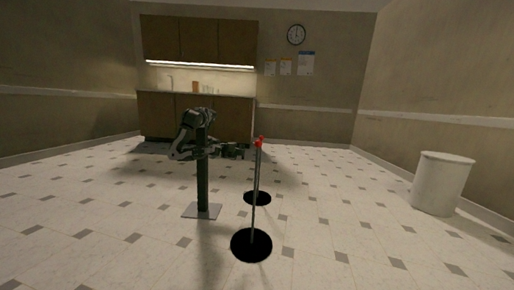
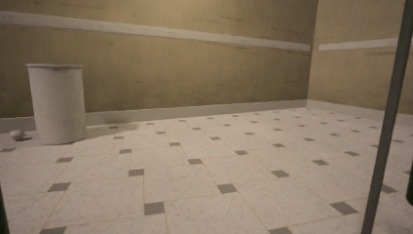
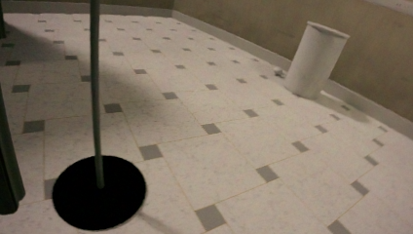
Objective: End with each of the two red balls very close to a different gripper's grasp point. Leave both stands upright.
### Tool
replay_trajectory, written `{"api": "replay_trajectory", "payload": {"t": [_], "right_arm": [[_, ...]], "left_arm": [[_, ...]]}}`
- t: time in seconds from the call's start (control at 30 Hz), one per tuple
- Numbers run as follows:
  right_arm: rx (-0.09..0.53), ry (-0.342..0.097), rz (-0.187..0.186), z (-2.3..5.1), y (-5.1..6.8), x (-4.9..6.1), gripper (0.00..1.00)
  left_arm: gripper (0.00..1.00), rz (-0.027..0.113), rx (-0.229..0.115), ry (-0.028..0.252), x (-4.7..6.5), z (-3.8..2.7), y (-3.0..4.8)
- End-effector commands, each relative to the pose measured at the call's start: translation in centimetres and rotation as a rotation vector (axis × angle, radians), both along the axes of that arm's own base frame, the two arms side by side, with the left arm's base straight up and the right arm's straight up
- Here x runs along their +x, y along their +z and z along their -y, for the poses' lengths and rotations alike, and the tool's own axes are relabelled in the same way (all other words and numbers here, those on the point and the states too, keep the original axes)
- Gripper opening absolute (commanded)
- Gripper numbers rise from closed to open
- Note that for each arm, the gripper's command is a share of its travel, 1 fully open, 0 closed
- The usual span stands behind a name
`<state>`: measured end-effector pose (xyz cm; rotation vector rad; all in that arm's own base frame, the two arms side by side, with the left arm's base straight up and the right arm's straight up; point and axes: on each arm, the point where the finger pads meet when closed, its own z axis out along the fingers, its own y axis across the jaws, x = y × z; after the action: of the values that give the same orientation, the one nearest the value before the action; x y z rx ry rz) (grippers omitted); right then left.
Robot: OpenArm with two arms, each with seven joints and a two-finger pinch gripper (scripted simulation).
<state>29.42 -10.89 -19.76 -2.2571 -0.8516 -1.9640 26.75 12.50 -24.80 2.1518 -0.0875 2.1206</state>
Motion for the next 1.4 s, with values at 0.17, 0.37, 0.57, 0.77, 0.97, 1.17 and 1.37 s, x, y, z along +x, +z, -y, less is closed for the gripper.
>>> {"api": "replay_trajectory", "payload": {"t": [0.17, 0.37, 0.57, 0.77, 0.97, 1.17, 1.37], "right_arm": [[0.073, -0.096, 0.048, 0.53, -1.0, -0.4, 1.0], [0.153, -0.182, 0.071, 0.81, -2.4, -1.1, 1.0], [0.207, -0.239, 0.089, 1.01, -3.2, -1.5, 1.0], [0.287, -0.327, 0.112, 1.34, -4.6, -2.2, 1.0], [0.286, -0.336, 0.133, 1.68, -4.1, -2.2, 1.0], [0.262, -0.325, 0.143, 2.03, -3.4, -2.1, 1.0], [0.239, -0.343, 0.182, 2.89, -2.3, -2.1, 1.0]], "left_arm": [[1.0, 0.007, 0.027, 0.069, 0.2, 0.04, -0.1], [1.0, 0.014, 0.044, 0.13, 0.3, 0.24, -0.2], [1.0, 0.018, 0.043, 0.125, 0.3, 0.25, -0.09], [1.0, 0.018, 0.043, 0.125, 0.3, 0.25, -0.09], [1.0, 0.038, 0.044, 0.139, 0.4, -0.19, 0.48], [1.0, 0.052, 0.046, 0.15, 0.4, -0.58, 0.92], [1.0, 0.071, 0.05, 0.167, 0.5, -1.14, 1.47]]}}
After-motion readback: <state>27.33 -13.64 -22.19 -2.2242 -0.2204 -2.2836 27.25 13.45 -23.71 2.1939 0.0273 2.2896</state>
